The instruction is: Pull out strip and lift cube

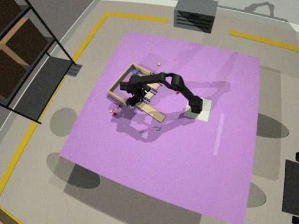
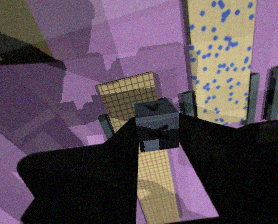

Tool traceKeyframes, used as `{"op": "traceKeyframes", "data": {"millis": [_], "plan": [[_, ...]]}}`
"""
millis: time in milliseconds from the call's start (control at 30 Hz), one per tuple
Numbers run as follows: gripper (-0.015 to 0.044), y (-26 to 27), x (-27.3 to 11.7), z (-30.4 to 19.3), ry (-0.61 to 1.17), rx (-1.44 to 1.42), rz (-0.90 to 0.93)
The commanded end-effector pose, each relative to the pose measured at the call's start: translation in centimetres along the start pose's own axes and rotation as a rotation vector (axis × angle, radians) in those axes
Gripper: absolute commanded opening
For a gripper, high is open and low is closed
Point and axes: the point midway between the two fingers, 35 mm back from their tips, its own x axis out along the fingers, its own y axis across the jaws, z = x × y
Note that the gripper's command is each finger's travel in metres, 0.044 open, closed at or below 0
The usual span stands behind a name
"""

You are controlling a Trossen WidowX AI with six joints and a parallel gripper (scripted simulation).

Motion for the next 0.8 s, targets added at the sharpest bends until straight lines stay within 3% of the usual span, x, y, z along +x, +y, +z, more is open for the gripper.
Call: {"op": "traceKeyframes", "data": {"millis": [0, 767], "plan": [[0.0, -0.7, -1.0, -1.1, 0.001, -0.004, 0.001], [0.0, -4.7, -2.4, -7.2, 0.007, -0.006, -0.002]]}}
